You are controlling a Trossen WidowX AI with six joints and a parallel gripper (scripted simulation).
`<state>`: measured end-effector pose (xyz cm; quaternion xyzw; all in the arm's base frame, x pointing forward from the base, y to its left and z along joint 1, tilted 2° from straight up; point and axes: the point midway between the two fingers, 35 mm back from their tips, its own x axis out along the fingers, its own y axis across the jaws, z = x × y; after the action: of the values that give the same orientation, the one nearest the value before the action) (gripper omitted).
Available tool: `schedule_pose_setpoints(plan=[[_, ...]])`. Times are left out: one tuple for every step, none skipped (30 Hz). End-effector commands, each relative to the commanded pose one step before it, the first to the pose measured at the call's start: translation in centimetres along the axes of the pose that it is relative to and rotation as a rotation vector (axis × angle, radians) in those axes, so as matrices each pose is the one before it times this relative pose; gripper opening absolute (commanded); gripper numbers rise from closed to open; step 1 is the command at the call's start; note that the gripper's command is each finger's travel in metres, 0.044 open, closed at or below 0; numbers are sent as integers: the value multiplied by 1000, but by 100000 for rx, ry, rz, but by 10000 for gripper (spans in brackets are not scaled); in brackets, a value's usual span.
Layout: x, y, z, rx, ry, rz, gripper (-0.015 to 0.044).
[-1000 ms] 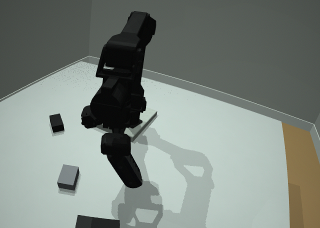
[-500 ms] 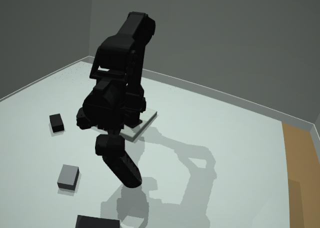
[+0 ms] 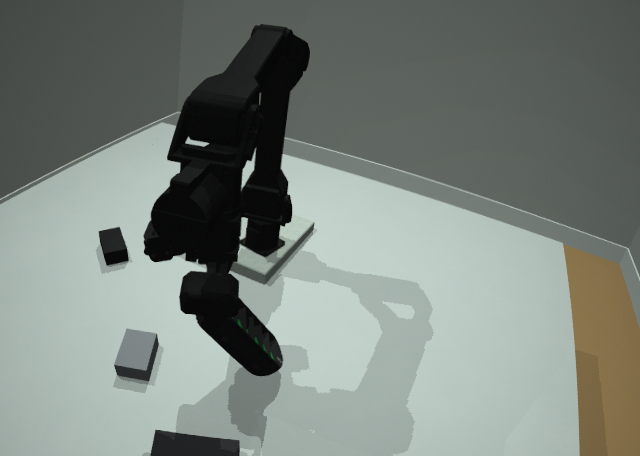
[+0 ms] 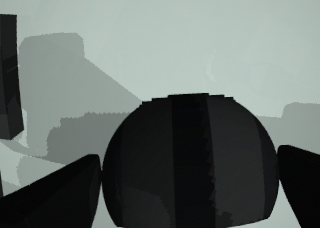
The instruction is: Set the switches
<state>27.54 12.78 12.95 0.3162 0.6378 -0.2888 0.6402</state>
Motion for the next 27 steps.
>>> schedule_pose_setpoints(plan=[[863,-204,-4,-752,1019,-2191,338],[38,0,68,0,-6,0,338],[38,0,68,0,-6,0,338],[38,0,68,0,-6,0,338],[39,0,67,0,-6,0,338],[39,0,67,0,-6,0,338],[39,0,67,0,-6,0,338],[40,0,67,0,-6,0,338],[40,0,67,0,-6,0,338],[40,0,66,0,-6,0,338],[41,0,66,0,-6,0,338],[41,0,66,0,-6,0,338],[41,0,65,0,-6,0,338],[41,0,65,0,-6,0,338],[41,0,65,0,-6,0,338],[42,0,65,0,-5,0,338],[43,0,64,0,-5,0,338],[43,0,64,0,-5,0,338],[43,0,64,0,-5,0,338],[43,0,64,0,-5,0,338],[43,0,64,0,-5,0,338],[44,0,63,0,-5,0,338],[45,0,63,0,-5,0,338],[45,0,63,0,-5,0,338],[45,0,62,0,-5,0,338],[45,0,62,0,-5,0,338],[46,0,62,0,-5,0,338]])
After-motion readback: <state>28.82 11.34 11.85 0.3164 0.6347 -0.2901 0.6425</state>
